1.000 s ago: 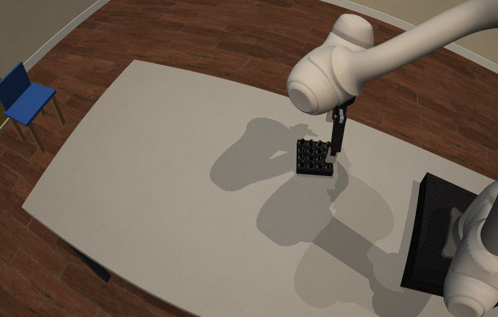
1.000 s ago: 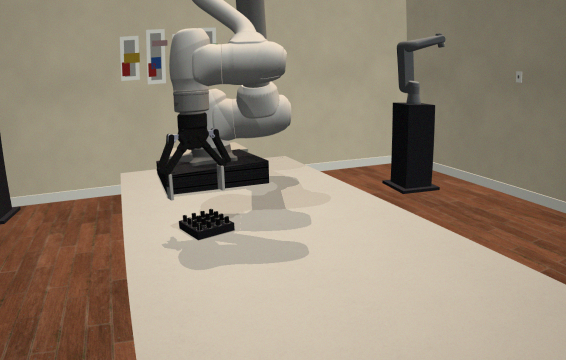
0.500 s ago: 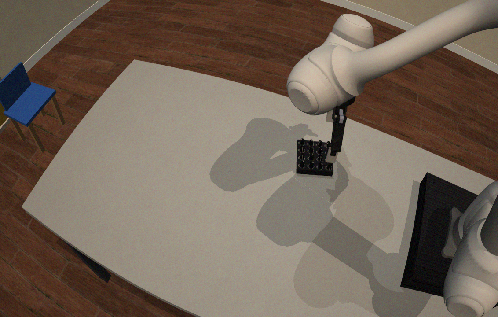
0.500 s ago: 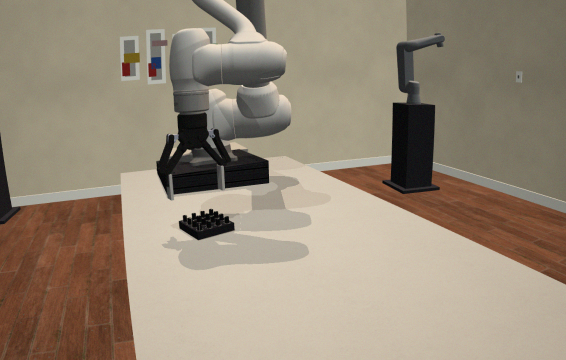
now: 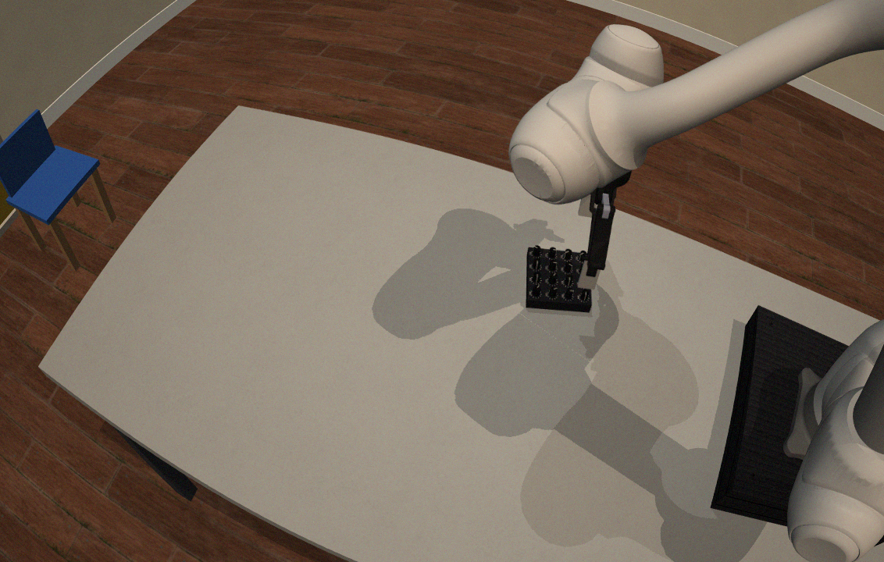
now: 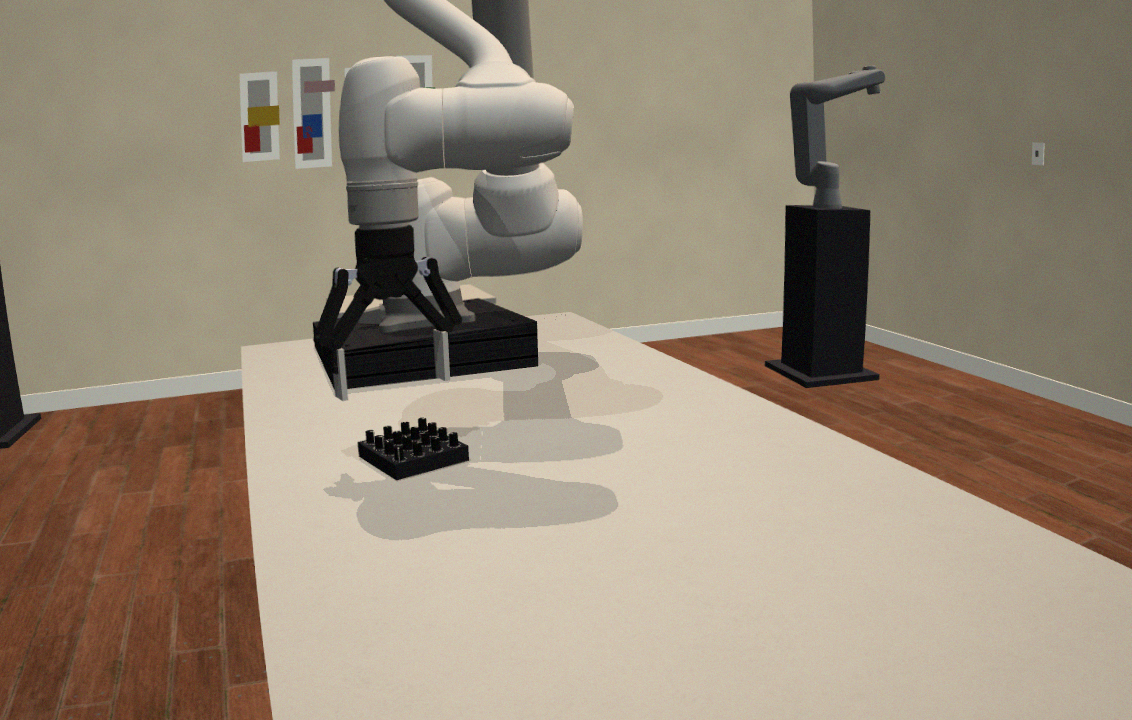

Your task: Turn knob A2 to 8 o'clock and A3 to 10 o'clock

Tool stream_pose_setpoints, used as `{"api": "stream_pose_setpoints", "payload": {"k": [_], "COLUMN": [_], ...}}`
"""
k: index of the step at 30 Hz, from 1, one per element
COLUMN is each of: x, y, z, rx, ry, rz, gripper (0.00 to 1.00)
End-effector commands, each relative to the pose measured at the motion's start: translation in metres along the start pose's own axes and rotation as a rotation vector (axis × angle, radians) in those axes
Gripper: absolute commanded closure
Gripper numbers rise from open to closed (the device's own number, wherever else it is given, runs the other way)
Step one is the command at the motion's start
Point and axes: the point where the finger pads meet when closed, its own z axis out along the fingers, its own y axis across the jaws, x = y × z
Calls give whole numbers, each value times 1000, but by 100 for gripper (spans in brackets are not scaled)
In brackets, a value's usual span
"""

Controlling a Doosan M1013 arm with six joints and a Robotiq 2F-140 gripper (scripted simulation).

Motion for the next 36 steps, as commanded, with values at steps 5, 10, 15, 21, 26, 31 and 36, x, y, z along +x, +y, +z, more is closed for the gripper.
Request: {"api": "stream_pose_setpoints", "payload": {"k": [5,10,15,21,26,31,36], "x": [0,0,0,-1,-4,-8,-17], "y": [0,0,0,0,0,0,1], "z": [0,0,0,0,0,0,0], "rx": [0,0,0,0,0,0,0], "ry": [0,0,0,0,0,0,0], "rz": [0,0,0,0,0,0,0], "gripper": [0,0,0,0,0,0,0]}}
